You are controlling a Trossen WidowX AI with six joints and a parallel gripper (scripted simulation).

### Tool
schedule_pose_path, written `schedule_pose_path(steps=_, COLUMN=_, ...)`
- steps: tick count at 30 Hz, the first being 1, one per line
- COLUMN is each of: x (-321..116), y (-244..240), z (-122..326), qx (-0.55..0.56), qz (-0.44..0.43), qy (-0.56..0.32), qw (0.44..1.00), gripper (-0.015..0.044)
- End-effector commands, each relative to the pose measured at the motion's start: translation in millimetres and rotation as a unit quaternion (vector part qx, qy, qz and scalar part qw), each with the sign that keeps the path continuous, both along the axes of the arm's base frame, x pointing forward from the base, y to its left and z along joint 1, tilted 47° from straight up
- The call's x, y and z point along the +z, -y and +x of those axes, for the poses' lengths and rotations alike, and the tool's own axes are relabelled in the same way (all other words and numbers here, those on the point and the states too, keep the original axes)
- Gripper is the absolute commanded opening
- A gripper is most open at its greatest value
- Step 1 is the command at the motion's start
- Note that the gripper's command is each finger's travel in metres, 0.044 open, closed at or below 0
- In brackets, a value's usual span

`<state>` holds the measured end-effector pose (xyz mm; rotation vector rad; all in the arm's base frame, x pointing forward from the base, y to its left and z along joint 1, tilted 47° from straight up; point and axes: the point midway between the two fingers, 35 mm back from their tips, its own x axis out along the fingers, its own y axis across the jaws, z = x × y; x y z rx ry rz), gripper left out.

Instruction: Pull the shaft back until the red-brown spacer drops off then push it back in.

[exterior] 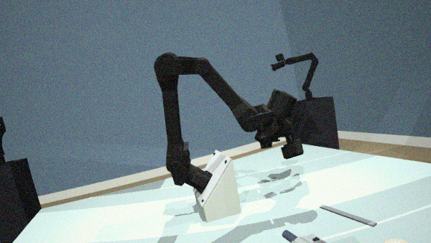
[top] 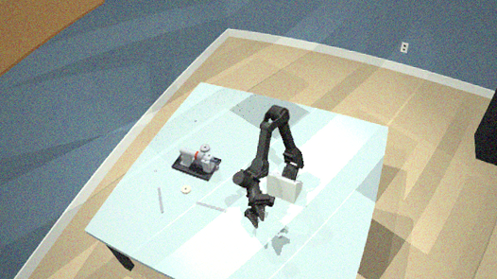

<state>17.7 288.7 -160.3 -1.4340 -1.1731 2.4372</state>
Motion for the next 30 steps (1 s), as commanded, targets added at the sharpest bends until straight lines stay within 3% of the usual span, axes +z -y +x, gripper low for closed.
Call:
schedule_pose_path(steps=1, x=-0.2, y=-0.2, z=2.3, qx=-0.001, qz=0.000, qy=0.005, qw=1.000, gripper=0.0426)
schedule_pose_path(steps=7, x=0.4, y=5.1, z=80.9, qx=-0.046, qz=-0.020, qy=0.172, qw=0.984, gripper=0.0440)
schedule_pose_path(steps=14, x=20.6, y=43.2, z=182.6, qx=-0.093, qz=-0.097, qy=0.363, qw=0.922, gripper=0.0440)
schedule_pose_path(steps=23, x=75.8, y=136.2, z=283.7, qx=-0.128, qz=-0.269, qy=0.534, qw=0.791, gripper=0.0440)
schedule_pose_path(steps=30, x=136.5, y=226.9, z=324.1, qx=-0.135, qz=-0.440, qy=0.591, qw=0.663, gripper=0.0440)
